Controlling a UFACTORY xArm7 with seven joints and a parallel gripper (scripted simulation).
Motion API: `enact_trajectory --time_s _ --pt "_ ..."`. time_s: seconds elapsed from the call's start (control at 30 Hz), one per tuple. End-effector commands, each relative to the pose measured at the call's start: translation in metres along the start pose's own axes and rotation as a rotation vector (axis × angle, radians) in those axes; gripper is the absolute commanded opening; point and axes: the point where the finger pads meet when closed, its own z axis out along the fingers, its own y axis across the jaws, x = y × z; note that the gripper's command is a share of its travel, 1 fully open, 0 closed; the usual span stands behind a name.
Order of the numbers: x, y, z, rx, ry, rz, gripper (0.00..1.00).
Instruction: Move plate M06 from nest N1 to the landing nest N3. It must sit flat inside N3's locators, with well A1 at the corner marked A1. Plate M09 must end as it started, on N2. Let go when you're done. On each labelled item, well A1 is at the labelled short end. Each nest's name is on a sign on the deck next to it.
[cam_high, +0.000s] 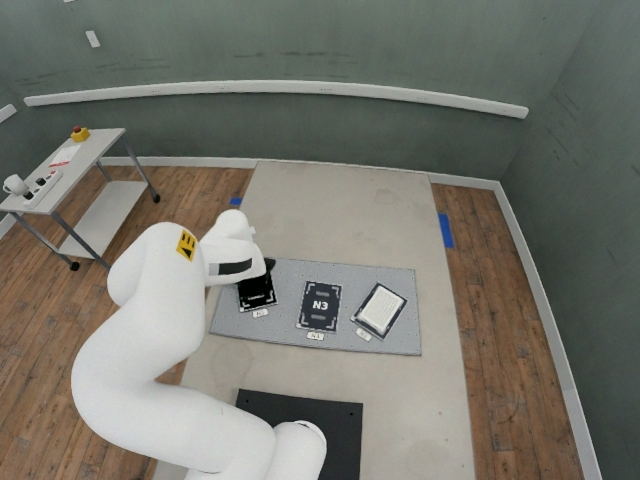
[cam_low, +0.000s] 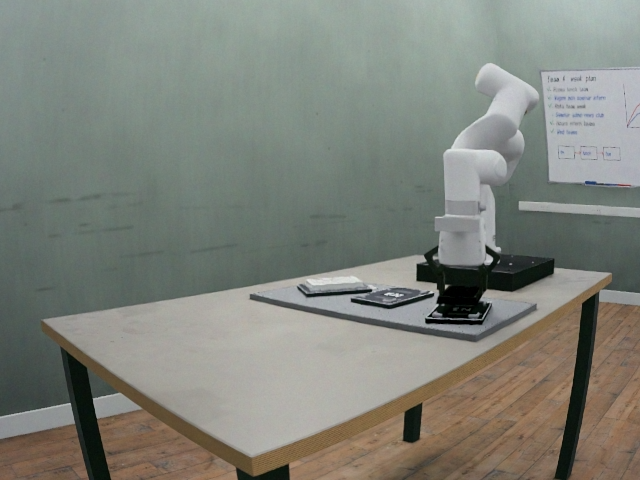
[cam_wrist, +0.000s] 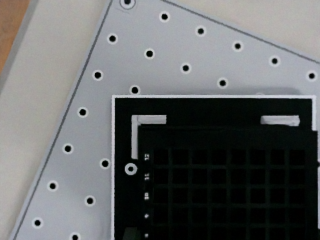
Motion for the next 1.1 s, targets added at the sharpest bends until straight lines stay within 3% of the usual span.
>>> enact_trajectory --time_s 0.0,1.07 --pt "0.002 0.0 -0.009 0.0 0.004 0.0 0.0" --pt "0.001 0.0 -0.056 0.0 0.004 0.0 0.0"
